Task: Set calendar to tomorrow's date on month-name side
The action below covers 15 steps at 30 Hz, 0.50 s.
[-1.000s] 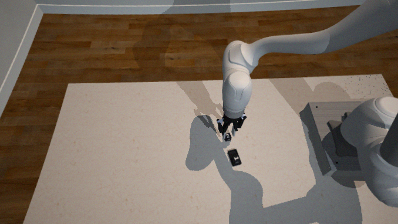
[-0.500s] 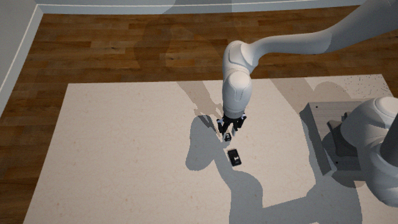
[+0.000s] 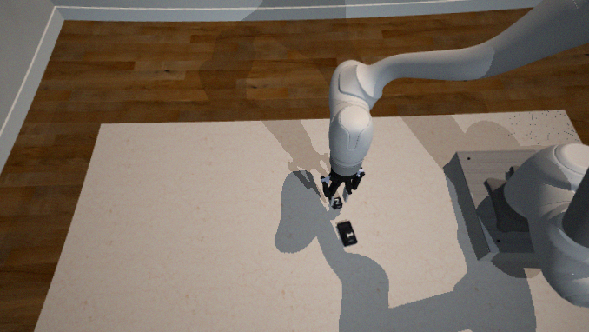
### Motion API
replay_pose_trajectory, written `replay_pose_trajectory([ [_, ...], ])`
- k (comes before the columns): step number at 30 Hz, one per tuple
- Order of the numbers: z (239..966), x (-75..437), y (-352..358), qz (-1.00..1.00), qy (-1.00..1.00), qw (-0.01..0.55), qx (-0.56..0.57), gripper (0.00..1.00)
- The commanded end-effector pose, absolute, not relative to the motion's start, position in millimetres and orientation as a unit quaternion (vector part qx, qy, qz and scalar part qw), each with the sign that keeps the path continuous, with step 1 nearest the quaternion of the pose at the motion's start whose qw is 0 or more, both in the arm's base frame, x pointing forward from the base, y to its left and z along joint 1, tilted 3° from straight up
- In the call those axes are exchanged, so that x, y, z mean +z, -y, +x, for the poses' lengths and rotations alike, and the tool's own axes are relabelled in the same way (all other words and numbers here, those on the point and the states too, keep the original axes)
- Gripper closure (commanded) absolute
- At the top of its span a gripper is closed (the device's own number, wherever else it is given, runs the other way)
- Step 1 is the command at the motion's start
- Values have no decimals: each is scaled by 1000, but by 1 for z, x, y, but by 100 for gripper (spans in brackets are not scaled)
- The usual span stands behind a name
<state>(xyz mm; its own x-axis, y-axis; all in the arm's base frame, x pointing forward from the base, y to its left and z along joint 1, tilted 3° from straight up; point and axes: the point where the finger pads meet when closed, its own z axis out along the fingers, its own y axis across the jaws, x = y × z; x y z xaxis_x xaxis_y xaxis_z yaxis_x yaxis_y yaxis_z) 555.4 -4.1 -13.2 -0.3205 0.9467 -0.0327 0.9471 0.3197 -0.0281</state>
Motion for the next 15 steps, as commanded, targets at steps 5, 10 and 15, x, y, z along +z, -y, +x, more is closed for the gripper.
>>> replay_pose_trajectory([
  [5, 556, -16, 7, 583, -812, 7, -22, 72],
  [10, 556, -16, 7, 583, -812, 7, -22, 72],
  [15, 556, -16, 8, 583, -812, 7, -22, 72],
])
